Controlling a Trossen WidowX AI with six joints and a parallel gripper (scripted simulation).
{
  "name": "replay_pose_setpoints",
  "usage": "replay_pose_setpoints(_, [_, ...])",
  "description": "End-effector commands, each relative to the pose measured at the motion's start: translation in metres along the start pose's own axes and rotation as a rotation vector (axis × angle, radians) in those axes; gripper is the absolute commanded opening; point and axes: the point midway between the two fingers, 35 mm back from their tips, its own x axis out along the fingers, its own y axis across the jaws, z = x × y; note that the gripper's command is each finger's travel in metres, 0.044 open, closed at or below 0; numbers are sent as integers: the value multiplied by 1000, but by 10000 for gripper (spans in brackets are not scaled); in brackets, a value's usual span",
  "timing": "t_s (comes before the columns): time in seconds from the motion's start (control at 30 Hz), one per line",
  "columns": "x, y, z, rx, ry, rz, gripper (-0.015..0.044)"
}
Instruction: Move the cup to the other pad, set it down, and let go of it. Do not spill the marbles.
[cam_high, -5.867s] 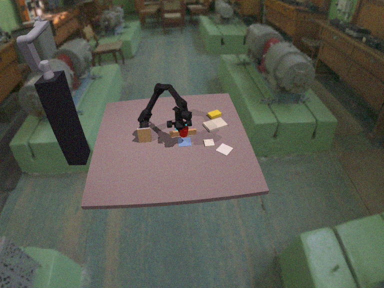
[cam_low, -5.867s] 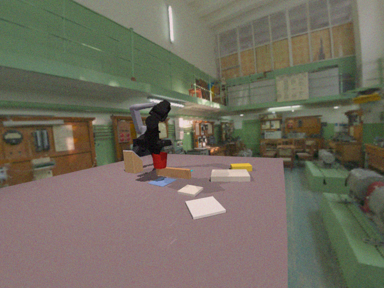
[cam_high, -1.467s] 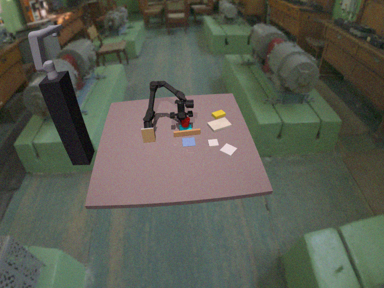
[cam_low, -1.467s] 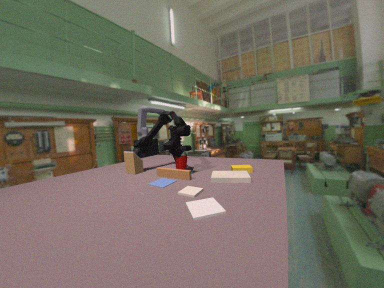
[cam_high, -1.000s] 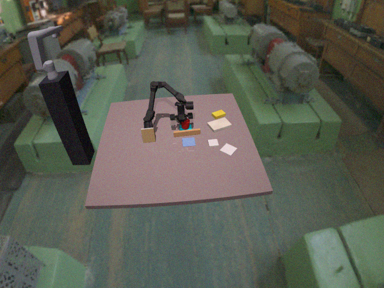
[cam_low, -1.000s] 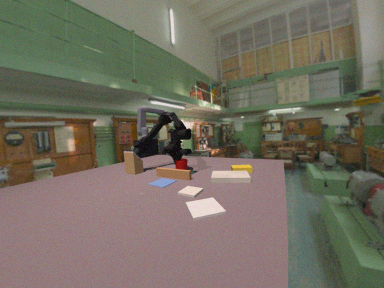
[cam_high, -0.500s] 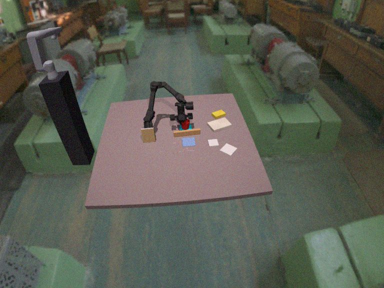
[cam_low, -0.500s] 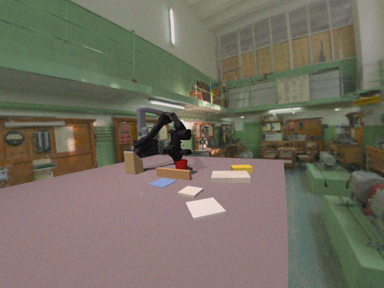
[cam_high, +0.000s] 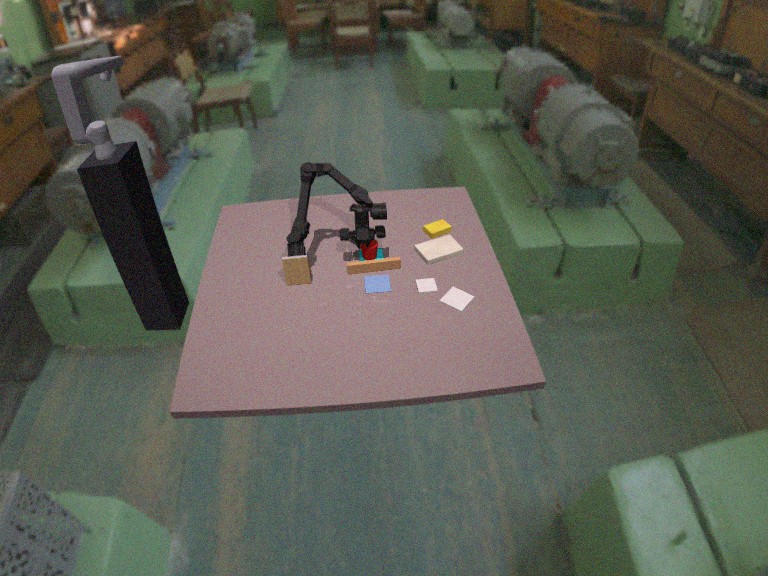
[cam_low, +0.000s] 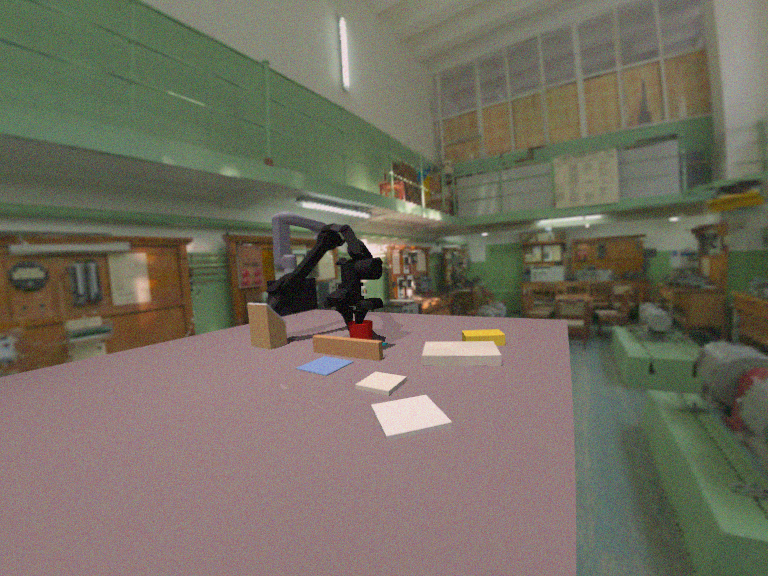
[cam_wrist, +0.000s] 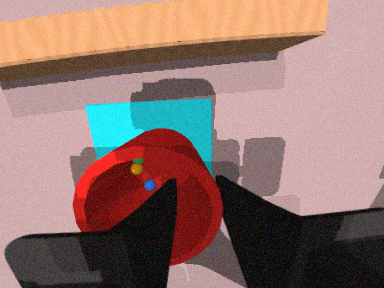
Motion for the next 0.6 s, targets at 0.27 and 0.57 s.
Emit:
replay_pose_setpoints(0.27, [-17,2,1,-2,-2,5,128])
replay_pose_setpoints(0.57, [-31,1,1,0,-2,5,128])
